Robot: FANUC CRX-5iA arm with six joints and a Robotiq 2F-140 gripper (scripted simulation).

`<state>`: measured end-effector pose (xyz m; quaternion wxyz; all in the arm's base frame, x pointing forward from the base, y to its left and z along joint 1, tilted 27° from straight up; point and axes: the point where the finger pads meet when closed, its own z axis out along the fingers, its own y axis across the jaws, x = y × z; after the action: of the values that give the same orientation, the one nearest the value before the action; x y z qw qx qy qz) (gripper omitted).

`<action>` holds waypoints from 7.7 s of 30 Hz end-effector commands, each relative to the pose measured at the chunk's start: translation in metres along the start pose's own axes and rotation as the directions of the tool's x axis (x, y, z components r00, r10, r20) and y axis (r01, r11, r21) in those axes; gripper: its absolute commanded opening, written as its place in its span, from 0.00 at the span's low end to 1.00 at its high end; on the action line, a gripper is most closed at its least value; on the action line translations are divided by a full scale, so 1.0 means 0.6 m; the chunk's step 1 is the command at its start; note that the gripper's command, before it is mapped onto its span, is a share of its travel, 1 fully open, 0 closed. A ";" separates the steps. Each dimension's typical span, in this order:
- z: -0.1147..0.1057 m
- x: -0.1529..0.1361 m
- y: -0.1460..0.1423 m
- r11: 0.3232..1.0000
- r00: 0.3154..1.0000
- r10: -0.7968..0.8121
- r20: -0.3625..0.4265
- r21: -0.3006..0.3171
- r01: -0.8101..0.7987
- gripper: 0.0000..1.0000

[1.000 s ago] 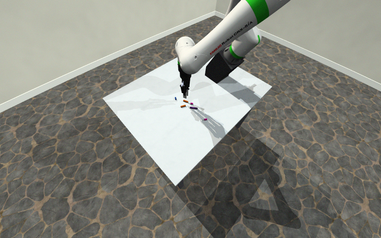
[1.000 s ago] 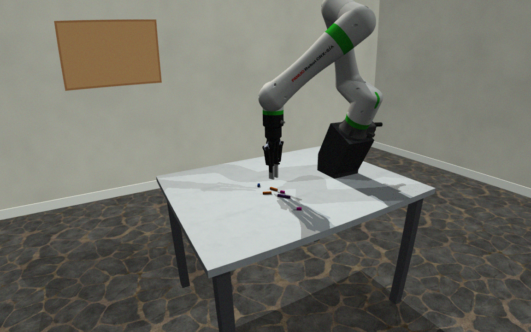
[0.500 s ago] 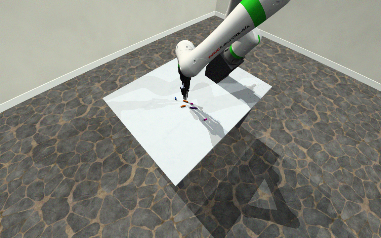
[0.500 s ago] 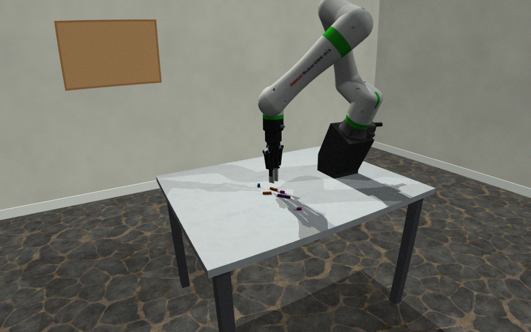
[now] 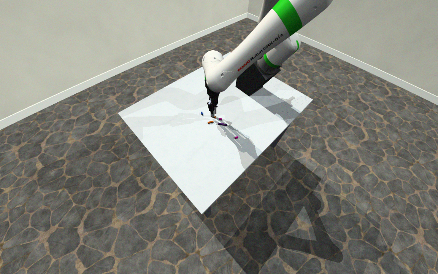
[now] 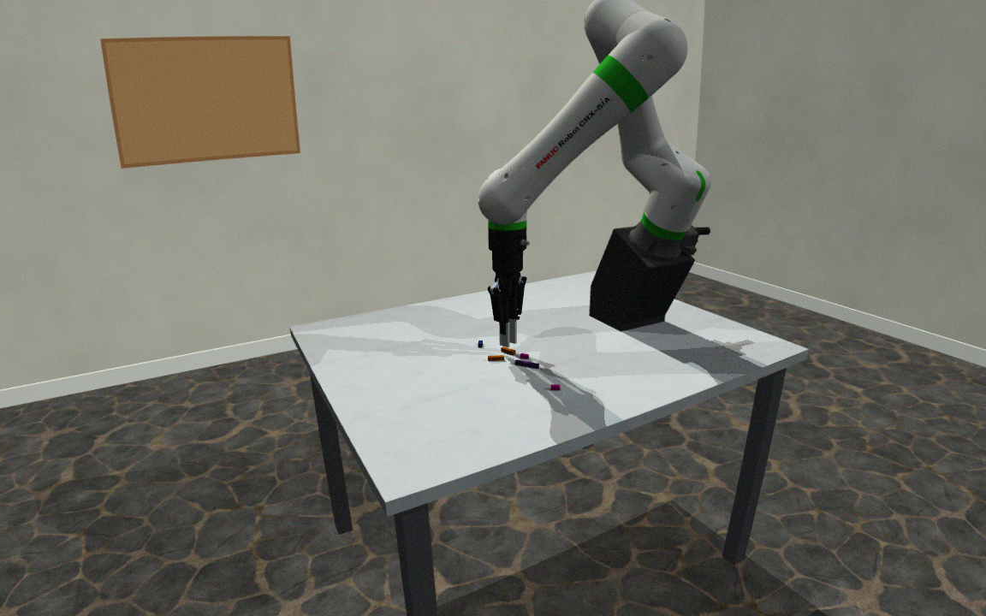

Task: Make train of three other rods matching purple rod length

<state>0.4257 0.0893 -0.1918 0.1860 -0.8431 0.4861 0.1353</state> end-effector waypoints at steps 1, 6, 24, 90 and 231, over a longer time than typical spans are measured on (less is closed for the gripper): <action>0.002 0.000 0.000 1.000 1.000 0.000 0.000 0.000 0.000 0.15; 0.007 0.000 0.000 1.000 1.000 0.000 0.000 0.000 0.000 0.15; 0.010 0.000 0.000 1.000 1.000 0.000 0.000 0.000 0.000 0.15; 0.038 0.000 0.000 1.000 1.000 0.000 0.000 0.000 0.000 0.15; -0.128 0.118 -0.059 0.520 0.520 0.854 0.000 0.001 -0.854 0.03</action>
<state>0.4950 0.0167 -0.1456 0.0960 -0.4968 0.8368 0.2091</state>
